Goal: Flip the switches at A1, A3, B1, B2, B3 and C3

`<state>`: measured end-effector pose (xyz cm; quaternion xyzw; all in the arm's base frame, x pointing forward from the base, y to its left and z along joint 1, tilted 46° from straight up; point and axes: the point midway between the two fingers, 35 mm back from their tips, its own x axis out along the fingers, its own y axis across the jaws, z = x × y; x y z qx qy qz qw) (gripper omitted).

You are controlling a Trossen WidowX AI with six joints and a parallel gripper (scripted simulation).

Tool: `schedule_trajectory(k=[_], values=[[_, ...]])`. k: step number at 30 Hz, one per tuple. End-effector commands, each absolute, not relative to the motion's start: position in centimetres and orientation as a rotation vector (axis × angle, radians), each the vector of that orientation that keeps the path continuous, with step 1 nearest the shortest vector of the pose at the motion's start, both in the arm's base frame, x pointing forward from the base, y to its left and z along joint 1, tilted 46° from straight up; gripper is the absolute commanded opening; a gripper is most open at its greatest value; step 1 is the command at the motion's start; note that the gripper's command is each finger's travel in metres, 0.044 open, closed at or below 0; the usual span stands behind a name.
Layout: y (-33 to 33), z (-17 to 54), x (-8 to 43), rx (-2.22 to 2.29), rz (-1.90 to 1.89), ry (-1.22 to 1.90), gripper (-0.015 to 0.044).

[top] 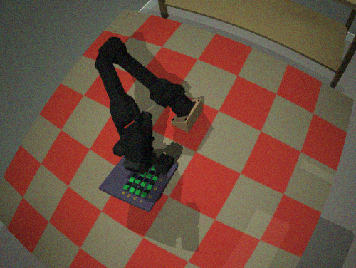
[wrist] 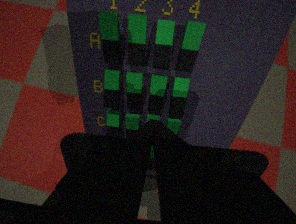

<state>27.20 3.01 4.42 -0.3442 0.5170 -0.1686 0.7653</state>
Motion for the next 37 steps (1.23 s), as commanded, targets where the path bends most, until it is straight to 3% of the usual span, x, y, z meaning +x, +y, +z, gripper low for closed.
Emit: schedule_trajectory(k=[1,17,37], values=[[3.0,4.3,27.2,-0.749,-0.360,1.126,0.0000],[8.5,8.6,24.9,-0.751,-0.347,1.104,0.0000],[8.5,8.6,24.9,-0.751,-0.347,1.104,0.0000]])
